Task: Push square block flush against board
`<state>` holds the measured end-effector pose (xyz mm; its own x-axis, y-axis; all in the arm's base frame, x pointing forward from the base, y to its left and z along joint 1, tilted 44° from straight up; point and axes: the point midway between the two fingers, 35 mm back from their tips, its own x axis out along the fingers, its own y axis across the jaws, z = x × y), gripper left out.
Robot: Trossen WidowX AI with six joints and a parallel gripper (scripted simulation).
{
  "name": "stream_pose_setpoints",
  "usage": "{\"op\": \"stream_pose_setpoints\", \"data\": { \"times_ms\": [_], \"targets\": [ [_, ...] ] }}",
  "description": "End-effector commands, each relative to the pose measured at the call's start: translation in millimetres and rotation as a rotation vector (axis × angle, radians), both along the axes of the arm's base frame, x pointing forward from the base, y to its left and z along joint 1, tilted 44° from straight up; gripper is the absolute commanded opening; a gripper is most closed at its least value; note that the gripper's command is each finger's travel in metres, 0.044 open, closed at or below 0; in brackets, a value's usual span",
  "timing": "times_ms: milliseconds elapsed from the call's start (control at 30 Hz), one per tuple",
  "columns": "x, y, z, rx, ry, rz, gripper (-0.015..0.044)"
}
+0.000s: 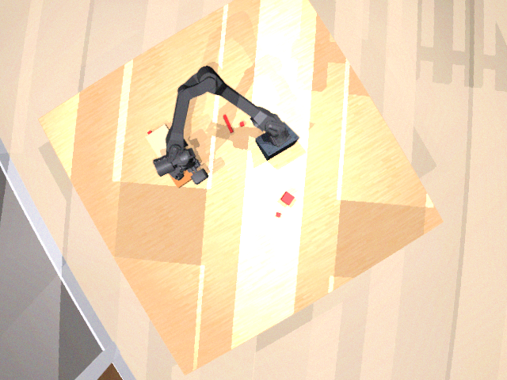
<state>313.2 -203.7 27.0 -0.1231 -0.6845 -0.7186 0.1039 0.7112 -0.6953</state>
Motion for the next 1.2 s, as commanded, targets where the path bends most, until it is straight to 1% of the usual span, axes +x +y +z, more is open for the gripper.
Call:
{"op": "stream_pose_setpoints", "data": {
  "times_ms": [0, 933, 1000, 1100, 1167],
  "targets": [
    [-1.4, 0.2, 0.1, 0.0, -0.003, -0.003, 0.0],
    [-46.0, 7.3, 0.1, 0.0, -0.001, -0.003, 0.0],
    [-38.9, 14.8, 9.0, 0.0, -0.003, -0.006, 0.0],
    [-34.8, 42.0, 37.6, 0.002, -0.001, -0.004, 0.0],
    [-34.7, 44.0, 39.9, 0.002, -0.001, -0.004, 0.0]
  ]
}}
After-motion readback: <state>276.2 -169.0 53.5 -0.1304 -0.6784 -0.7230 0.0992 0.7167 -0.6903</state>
